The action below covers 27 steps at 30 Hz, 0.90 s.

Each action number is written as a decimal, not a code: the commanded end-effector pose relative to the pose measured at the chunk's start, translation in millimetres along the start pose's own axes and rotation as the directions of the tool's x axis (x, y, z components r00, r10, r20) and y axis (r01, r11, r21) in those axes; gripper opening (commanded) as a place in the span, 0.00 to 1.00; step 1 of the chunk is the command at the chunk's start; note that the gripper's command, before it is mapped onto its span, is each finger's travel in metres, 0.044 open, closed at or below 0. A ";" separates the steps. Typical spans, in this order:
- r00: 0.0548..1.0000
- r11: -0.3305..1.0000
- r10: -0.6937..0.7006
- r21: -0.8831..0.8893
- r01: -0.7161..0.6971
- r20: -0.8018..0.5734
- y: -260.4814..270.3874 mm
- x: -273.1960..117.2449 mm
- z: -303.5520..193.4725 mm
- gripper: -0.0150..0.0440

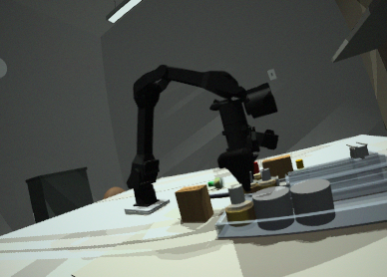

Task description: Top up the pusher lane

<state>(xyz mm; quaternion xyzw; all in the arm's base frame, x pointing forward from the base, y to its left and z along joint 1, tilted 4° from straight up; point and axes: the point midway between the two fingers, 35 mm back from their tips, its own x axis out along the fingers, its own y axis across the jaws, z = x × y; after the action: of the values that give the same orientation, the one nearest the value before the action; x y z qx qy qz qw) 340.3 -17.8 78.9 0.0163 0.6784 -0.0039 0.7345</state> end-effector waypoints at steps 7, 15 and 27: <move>1.000 1.000 -0.002 0.005 0.002 0.012 -0.3 -0.1 0.6 0.25; 1.000 1.000 -0.002 0.005 0.002 0.011 0.1 0.1 -2.9 0.25; 1.000 1.000 -0.002 0.005 0.002 0.011 0.1 0.1 -2.2 0.48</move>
<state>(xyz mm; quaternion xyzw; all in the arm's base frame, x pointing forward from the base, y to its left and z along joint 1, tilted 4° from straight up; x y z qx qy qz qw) 338.0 -17.7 78.5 0.0160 0.6738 -0.0042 0.7387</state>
